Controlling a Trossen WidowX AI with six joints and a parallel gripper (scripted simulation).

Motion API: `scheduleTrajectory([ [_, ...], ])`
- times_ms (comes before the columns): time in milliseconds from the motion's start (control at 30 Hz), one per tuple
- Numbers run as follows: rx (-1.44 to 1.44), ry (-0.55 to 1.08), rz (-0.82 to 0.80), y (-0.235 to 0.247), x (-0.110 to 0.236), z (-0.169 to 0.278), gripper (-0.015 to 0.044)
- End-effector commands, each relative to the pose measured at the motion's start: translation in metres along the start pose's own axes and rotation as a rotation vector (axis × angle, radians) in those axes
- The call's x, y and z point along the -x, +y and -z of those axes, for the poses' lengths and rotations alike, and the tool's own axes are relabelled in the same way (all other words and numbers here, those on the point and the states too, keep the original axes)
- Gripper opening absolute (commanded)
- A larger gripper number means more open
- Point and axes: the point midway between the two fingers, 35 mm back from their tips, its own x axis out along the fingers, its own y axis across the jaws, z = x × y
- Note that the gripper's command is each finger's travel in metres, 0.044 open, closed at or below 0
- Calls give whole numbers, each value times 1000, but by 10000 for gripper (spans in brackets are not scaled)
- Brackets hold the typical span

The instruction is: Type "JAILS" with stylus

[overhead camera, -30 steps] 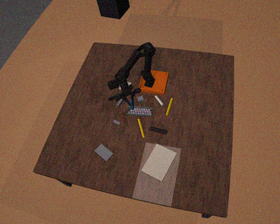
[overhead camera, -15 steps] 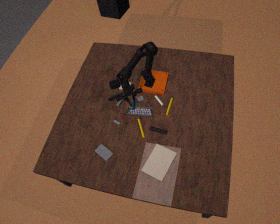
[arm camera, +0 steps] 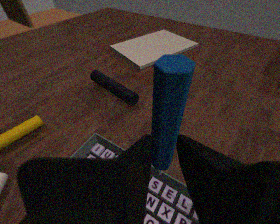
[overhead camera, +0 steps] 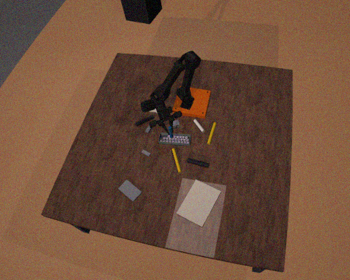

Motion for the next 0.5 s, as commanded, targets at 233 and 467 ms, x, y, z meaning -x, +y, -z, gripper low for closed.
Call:
scheduleTrajectory([
  [233,-17,5,-4,3,-4,9,0],
  [467,-17,5,-4,3,-5,11,81],
])
